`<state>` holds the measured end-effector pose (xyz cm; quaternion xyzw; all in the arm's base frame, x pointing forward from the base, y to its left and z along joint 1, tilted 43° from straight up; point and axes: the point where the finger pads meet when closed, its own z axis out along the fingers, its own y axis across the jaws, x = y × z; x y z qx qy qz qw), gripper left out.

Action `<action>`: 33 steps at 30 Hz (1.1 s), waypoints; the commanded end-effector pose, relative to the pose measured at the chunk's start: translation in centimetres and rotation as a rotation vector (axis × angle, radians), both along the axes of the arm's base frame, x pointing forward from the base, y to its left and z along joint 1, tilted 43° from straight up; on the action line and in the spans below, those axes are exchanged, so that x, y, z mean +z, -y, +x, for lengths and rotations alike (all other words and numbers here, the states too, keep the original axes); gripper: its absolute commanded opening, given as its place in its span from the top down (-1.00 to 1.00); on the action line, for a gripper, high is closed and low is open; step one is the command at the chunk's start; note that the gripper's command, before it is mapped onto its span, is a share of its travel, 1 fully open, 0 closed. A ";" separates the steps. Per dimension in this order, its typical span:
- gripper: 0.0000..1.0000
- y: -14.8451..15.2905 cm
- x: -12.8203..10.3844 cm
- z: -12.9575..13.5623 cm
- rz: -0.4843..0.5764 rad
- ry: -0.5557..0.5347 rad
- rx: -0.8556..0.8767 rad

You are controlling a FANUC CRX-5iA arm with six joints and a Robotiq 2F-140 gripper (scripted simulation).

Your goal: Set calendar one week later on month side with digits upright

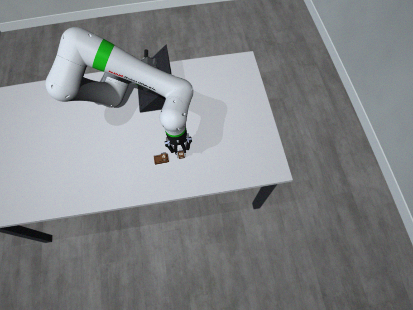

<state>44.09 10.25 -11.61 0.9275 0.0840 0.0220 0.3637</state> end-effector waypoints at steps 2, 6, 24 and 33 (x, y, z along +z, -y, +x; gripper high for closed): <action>0.68 0.0 0.0 0.0 0.000 0.000 0.000; 0.68 0.0 0.0 0.0 0.000 0.000 0.000; 0.68 0.0 0.0 0.0 0.000 0.000 0.000; 0.58 0.0 0.0 0.0 0.000 0.000 0.000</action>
